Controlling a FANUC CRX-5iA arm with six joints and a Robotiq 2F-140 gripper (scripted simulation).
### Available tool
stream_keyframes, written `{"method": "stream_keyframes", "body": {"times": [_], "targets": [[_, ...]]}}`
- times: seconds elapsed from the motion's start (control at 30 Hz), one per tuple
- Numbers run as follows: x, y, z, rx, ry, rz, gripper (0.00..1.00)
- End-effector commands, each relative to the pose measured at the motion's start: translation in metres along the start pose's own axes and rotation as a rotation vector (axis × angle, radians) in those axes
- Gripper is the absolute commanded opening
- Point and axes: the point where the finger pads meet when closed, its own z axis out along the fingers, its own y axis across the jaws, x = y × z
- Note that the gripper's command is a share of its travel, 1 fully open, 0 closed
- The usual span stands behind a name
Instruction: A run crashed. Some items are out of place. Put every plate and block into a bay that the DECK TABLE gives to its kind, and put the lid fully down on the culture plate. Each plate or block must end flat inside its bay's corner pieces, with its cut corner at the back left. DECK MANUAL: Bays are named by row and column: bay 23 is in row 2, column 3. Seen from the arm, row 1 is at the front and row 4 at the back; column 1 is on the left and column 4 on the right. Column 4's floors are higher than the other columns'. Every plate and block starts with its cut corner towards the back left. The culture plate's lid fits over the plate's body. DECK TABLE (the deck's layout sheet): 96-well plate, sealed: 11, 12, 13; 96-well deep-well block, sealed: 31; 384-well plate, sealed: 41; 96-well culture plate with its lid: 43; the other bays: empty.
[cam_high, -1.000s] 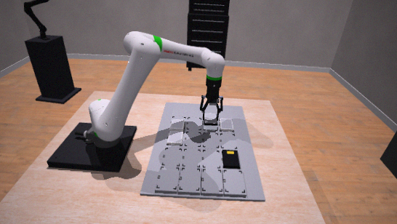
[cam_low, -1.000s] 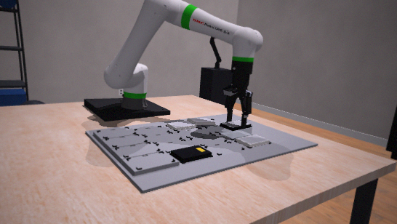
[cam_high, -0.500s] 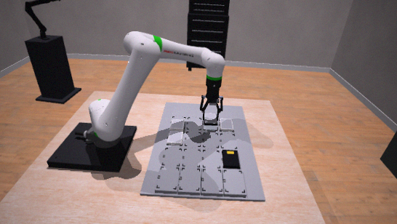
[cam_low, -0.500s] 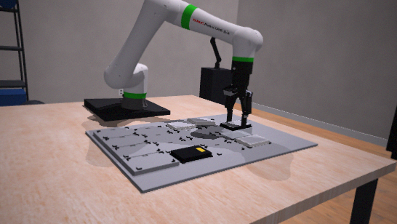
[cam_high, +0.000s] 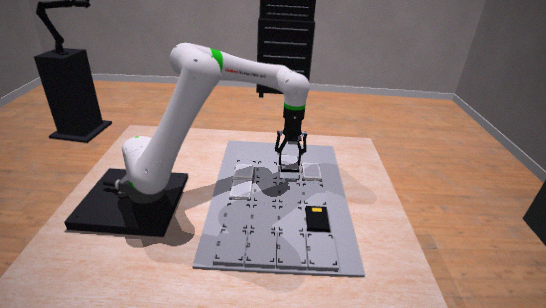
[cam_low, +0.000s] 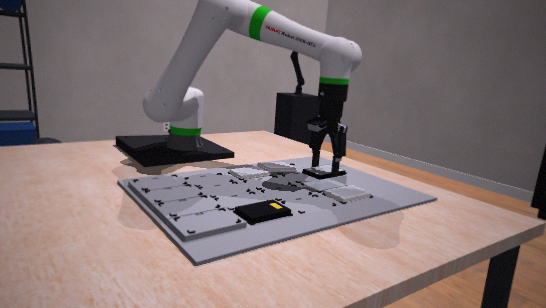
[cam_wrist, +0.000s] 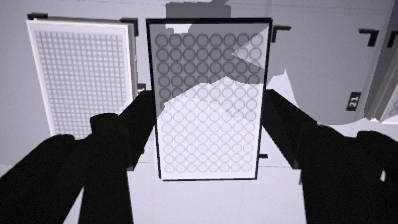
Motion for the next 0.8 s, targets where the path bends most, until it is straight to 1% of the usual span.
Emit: {"method": "stream_keyframes", "body": {"times": [0.0,0.77], "targets": [[0.0000,-0.0007,-0.0024,0.002,0.000,0.000,0.10],[0.0000,-0.0007,-0.0088,0.002,0.000,0.000,0.10]]}}
